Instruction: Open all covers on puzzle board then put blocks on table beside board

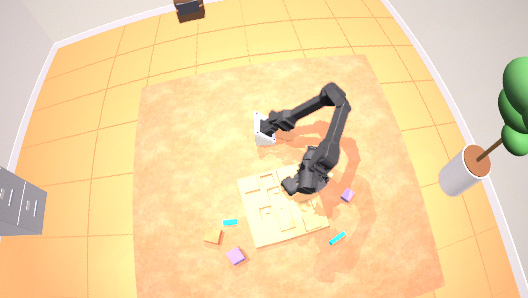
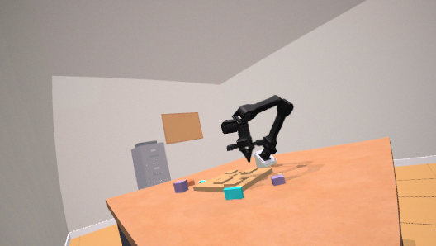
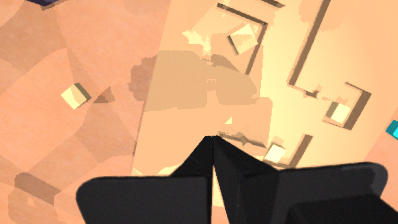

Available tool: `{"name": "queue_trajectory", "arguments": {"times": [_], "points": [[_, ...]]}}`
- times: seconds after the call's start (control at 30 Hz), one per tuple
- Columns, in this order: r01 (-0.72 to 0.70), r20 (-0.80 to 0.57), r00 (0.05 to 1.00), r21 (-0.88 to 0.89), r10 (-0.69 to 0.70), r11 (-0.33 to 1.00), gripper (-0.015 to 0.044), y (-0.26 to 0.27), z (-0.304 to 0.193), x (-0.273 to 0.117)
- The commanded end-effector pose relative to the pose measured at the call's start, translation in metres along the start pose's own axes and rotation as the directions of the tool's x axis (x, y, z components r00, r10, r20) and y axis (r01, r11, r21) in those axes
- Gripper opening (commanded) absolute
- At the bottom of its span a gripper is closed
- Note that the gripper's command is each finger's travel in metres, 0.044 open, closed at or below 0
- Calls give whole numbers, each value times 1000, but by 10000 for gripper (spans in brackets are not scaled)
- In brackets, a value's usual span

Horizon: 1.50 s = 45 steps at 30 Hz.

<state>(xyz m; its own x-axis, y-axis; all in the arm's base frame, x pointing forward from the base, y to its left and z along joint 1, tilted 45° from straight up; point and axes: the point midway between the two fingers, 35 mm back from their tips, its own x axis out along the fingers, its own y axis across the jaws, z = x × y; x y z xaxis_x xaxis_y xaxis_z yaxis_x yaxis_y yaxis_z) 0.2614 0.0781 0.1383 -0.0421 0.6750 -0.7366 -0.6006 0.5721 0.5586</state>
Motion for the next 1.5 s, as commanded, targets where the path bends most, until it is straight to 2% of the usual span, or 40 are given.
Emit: {"name": "queue_trajectory", "arguments": {"times": [0.0, 0.37, 0.43, 0.57, 0.7, 0.87, 0.93, 1.47], "points": [[-6, -11, 1000, 101, 7, 995, 0, -20, -12, 3], [-25, -2, 1000, 358, 28, 933, 0, -68, -44, 5], [-25, -1, 1000, 494, 30, 869, 0, -70, -45, 5], [-21, 1, 999, 806, 34, 591, 0, -75, -49, 5], [-12, 4, 999, 978, 38, 210, 0, -80, -53, 6], [5, 9, 999, 951, 43, -309, 0, -86, -58, 6], [11, 10, 999, 899, 45, -438, 0, -87, -60, 6], [11, 10, 999, 891, 45, -454, 0, -88, -60, 9]]}}
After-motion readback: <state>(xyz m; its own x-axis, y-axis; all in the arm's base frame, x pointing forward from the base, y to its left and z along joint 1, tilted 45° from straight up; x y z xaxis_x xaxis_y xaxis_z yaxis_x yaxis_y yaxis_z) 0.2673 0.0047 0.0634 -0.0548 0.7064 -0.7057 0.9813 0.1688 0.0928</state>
